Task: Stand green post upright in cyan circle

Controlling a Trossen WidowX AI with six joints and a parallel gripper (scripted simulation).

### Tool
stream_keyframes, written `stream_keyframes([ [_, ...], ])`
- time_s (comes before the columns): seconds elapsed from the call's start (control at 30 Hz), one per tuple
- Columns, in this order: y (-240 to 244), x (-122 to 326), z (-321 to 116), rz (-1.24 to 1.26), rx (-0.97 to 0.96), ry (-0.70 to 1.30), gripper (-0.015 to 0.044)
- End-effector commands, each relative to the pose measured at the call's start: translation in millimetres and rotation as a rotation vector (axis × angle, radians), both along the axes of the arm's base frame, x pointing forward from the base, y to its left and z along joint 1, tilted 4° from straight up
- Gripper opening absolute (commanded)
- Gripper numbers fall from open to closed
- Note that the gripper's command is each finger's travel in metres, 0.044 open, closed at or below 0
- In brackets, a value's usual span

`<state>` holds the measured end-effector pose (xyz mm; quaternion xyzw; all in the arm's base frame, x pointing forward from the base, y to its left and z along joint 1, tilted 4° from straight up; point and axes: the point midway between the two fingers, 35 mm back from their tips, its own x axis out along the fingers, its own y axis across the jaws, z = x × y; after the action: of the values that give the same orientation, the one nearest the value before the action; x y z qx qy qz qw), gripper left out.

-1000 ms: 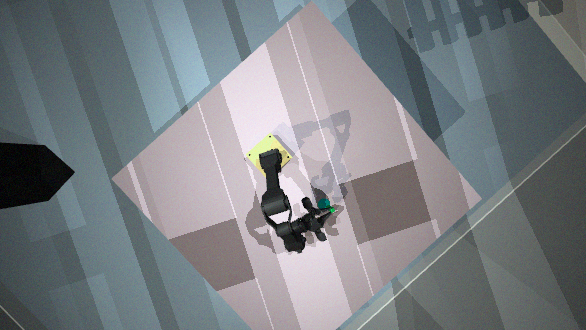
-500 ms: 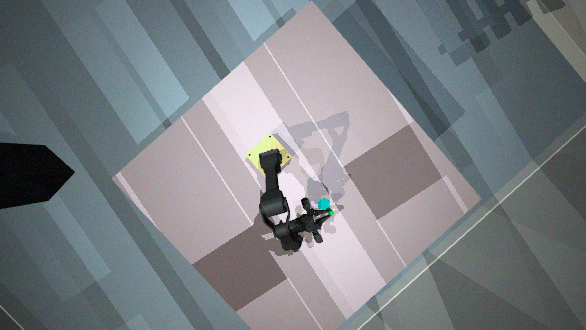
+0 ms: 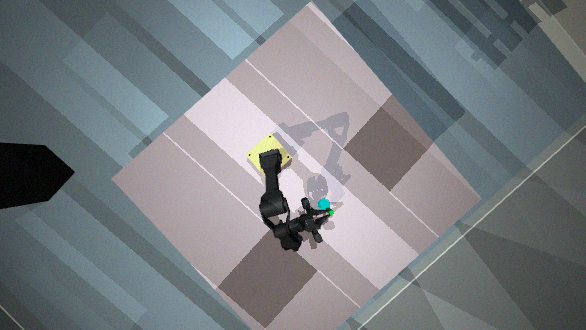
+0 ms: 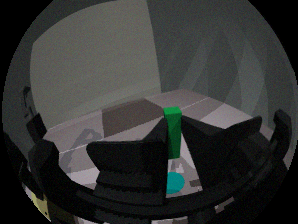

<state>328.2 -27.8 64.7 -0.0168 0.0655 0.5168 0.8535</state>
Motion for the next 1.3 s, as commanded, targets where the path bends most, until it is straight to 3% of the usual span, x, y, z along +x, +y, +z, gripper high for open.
stream_keyframes([
  [0.0,-1,0,-7,-0.002,0.003,-0.004,0.0023],
  [0.6,-1,-5,-87,-0.002,0.003,-0.004,0.0023],
  [1.27,-2,-5,-107,0.023,-0.043,-0.015,0.0023],
])
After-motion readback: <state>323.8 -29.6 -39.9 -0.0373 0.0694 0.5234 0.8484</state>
